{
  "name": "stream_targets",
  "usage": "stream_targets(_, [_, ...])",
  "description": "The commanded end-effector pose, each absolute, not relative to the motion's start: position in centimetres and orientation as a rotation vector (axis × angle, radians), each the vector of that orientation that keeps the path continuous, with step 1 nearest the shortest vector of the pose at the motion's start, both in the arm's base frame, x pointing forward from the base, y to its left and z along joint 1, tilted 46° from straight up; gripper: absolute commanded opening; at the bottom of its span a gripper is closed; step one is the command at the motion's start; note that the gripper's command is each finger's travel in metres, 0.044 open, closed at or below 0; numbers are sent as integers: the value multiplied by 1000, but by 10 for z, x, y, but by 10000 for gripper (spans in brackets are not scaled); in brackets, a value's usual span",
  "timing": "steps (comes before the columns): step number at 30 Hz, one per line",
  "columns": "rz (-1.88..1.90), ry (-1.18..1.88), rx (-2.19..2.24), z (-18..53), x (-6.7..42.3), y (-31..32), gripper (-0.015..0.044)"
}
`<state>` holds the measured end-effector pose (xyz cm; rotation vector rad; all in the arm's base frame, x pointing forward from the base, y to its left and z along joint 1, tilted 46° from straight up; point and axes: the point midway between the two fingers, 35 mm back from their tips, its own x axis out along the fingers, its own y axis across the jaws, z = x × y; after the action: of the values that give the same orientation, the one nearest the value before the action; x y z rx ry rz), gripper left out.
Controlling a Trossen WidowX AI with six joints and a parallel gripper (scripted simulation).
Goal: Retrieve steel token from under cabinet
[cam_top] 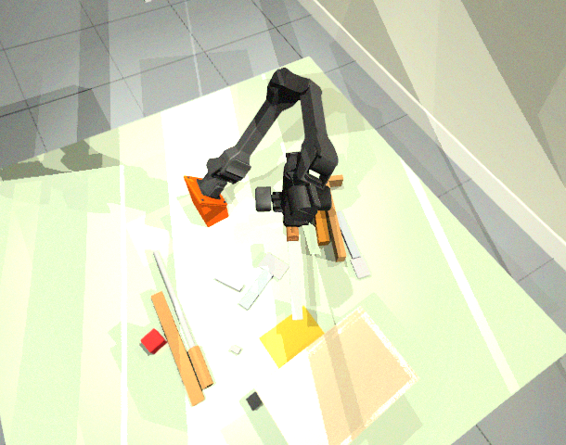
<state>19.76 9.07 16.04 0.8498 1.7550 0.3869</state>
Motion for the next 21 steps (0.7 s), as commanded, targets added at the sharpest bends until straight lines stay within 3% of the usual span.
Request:
stream_targets(1, [414, 1738, 819, 161, 198, 90, 0])
stream_targets(21, [543, 1682, 706, 161, 198, 90, 0])
